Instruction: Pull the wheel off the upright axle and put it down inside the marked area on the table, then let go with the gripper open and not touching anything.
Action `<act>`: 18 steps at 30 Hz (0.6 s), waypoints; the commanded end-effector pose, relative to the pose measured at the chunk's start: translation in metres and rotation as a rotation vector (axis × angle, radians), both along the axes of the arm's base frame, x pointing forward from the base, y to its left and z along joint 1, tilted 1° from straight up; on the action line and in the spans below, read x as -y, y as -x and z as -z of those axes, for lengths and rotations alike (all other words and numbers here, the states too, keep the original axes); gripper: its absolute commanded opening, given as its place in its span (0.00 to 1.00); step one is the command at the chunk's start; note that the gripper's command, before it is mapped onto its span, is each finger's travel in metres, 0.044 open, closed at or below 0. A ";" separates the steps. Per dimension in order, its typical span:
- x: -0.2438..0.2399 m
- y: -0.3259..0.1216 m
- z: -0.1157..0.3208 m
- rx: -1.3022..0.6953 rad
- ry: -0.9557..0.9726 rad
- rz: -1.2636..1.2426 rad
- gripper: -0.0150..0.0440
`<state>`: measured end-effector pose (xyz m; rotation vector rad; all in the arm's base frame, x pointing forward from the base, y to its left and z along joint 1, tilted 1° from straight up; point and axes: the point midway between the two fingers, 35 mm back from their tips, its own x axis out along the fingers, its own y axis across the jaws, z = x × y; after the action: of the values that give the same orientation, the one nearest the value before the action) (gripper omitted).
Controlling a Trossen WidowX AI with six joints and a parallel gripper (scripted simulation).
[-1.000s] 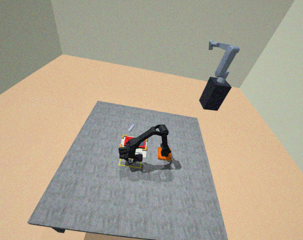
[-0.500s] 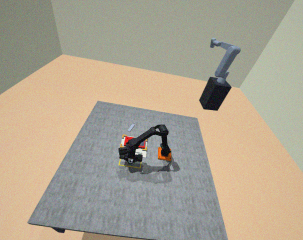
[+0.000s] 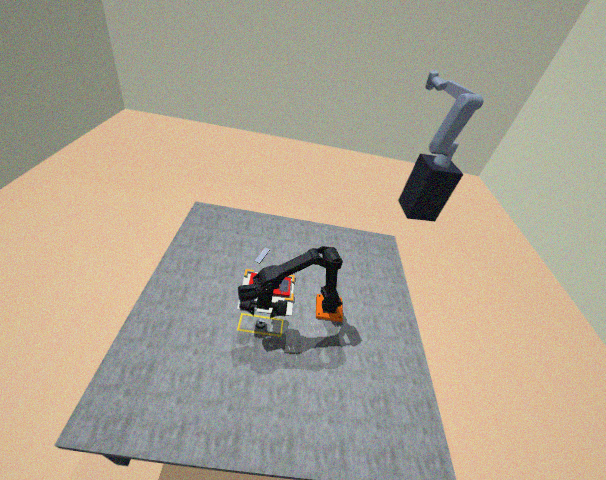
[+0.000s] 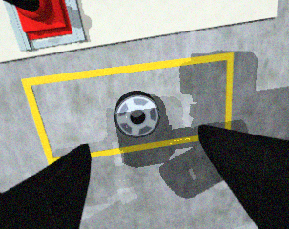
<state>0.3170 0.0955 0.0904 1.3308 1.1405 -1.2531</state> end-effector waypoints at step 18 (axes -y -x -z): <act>0.026 0.083 -0.044 -0.021 0.004 0.001 1.00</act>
<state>0.2368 0.0707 0.1333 1.3226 1.1508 -1.2759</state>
